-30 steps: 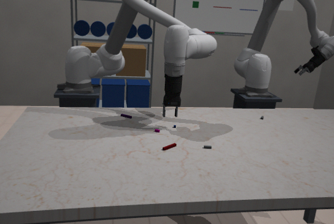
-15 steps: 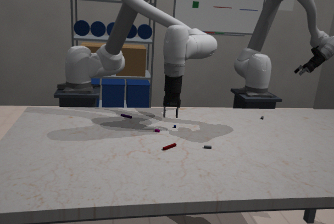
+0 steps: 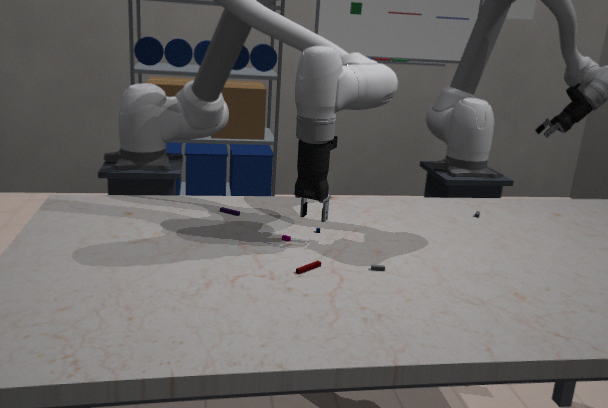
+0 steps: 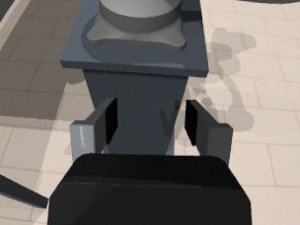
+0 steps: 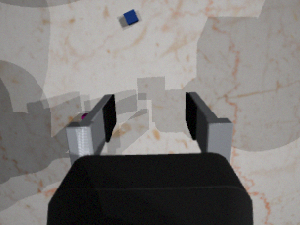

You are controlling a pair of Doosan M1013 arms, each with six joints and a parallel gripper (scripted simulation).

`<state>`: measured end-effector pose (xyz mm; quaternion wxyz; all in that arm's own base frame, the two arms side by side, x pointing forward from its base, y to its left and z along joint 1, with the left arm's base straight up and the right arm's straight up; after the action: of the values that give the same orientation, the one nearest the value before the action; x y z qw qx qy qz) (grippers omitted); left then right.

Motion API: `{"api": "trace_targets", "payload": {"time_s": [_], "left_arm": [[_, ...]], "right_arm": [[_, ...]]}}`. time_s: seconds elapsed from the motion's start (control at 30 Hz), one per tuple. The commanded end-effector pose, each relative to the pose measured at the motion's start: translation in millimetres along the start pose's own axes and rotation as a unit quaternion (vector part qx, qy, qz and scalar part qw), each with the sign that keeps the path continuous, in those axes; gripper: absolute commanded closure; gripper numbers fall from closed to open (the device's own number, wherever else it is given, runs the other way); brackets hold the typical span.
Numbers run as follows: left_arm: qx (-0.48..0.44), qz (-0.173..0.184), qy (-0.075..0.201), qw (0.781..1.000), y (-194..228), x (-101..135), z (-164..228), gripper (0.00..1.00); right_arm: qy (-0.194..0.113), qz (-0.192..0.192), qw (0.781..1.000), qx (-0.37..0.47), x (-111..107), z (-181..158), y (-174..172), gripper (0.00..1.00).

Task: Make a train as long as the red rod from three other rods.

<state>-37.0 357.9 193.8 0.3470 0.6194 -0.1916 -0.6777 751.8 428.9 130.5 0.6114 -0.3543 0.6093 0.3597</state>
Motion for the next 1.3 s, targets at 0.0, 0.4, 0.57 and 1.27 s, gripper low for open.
{"api": "trace_targets", "payload": {"time_s": [0.0,0.4,0.57,1.27], "left_arm": [[0.0,0.0,0.0,1.0,0.1,-0.4,0.1,0.0],[0.0,0.0,0.0,1.0,0.1,-0.4,0.1,0.0],[0.0,0.0,0.0,1.0,0.1,-0.4,0.1,0.0],[0.0,0.0,0.0,1.0,0.1,-0.4,0.1,0.0]], "right_arm": [[0.002,-0.003,0.999,0.048,-1.5,4.0,-6.4,0.0],[0.001,-0.003,0.959,0.283,-1.8,18.2,-45.7,0.0],[0.001,-0.003,0.943,0.333,-1.8,20.6,-55.2,0.0],[0.0,-0.004,0.748,0.663,-1.6,28.2,-127.6,0.0]]}}
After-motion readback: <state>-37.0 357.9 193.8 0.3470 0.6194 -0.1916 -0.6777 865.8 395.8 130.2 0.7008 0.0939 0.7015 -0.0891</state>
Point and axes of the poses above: on each arm, the point where the finger pads meet when closed, its own x axis out along the fingers, its own z axis across the jaws, y = z × x, the point moved 5 cm from there along -x, back along the fingers, and after that the axes turned 10 degrees about -x, right-handed, at the moved point
